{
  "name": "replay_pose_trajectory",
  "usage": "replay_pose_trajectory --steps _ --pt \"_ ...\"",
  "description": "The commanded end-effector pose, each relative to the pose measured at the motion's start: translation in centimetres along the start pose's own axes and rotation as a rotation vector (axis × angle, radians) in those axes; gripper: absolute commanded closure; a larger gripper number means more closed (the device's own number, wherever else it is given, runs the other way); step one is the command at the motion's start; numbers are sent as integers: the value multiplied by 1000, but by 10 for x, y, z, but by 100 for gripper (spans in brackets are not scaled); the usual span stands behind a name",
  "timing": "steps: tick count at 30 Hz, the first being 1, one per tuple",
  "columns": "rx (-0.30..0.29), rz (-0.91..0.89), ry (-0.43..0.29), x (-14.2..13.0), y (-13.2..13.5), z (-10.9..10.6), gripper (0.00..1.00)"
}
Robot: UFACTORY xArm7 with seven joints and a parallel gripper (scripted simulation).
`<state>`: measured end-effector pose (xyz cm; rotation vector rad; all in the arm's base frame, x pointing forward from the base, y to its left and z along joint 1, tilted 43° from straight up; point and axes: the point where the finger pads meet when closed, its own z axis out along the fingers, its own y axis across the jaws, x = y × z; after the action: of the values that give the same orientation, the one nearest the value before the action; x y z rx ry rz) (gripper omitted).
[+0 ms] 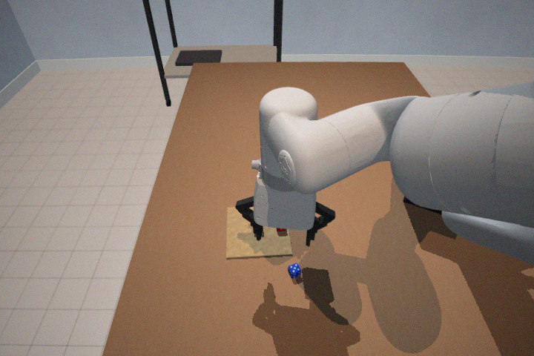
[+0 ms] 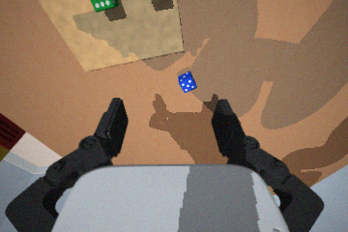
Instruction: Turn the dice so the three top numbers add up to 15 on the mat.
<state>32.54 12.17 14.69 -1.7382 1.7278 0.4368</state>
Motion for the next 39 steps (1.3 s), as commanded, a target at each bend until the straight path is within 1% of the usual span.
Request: replay_pose_trajectory --steps 1,2,3,6,9,11,14,17,18,39 --pt "14 -173 -7 -7 8 0 0" --pt "14 -192 -7 -8 9 0 0" --pt "15 -255 -7 -10 12 1 0" --pt "15 -259 -7 -10 12 1 0" --pt "18 -418 -7 -16 20 2 0" --pt "20 -486 -7 -18 24 3 0" --pt "21 -536 -7 -19 26 3 0" --pt "21 -544 -7 -20 27 3 0" --pt "21 -544 -7 -20 27 3 64" --pt "21 -544 -7 -20 27 3 64"
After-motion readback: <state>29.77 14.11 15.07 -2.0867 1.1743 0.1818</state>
